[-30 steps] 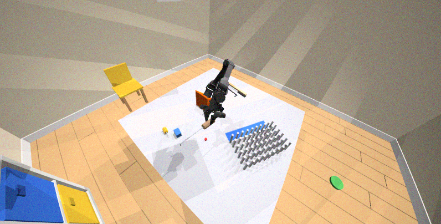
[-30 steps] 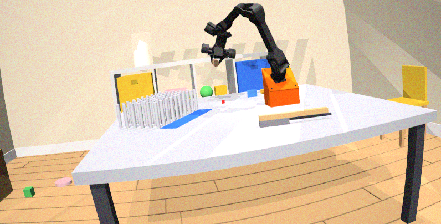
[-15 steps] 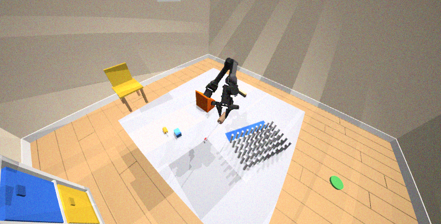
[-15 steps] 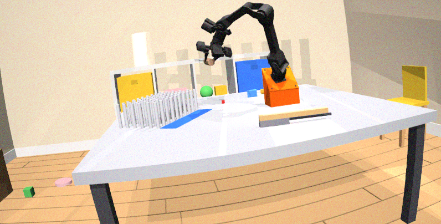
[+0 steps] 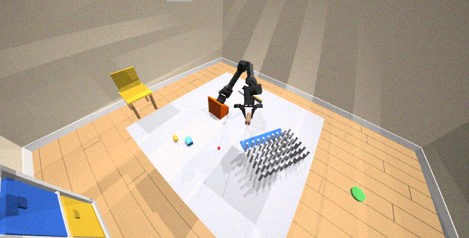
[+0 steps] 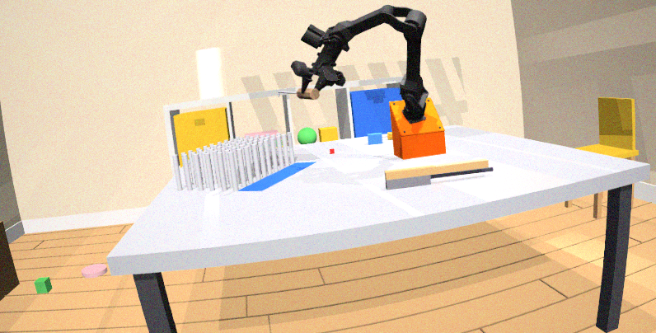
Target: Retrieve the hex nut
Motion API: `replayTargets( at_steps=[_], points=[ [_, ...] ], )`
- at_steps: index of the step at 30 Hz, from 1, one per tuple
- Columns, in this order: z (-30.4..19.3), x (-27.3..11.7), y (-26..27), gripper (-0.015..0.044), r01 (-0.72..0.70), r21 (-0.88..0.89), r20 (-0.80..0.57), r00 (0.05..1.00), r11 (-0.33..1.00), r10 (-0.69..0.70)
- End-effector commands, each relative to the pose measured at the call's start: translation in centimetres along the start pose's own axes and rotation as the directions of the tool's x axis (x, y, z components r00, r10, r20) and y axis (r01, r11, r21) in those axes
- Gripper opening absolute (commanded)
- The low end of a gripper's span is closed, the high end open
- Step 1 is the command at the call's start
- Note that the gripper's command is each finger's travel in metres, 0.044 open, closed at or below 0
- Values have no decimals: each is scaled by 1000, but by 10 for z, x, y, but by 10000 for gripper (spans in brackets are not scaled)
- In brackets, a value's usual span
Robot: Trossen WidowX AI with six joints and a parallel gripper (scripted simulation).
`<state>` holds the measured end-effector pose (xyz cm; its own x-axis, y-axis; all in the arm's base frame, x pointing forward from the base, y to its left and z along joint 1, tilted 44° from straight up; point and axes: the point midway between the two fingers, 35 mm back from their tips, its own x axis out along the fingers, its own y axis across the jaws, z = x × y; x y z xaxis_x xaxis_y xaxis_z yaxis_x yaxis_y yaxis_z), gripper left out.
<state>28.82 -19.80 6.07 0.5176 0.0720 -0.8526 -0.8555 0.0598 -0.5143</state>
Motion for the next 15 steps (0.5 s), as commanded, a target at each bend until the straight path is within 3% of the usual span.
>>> replayTargets(
  at_steps=[1,15],
  points=[
    [23,-11,-11,0,47,-66,28,999,997,-45],
    [99,-43,-31,0,195,-247,148,976,949,-162]
  ],
)
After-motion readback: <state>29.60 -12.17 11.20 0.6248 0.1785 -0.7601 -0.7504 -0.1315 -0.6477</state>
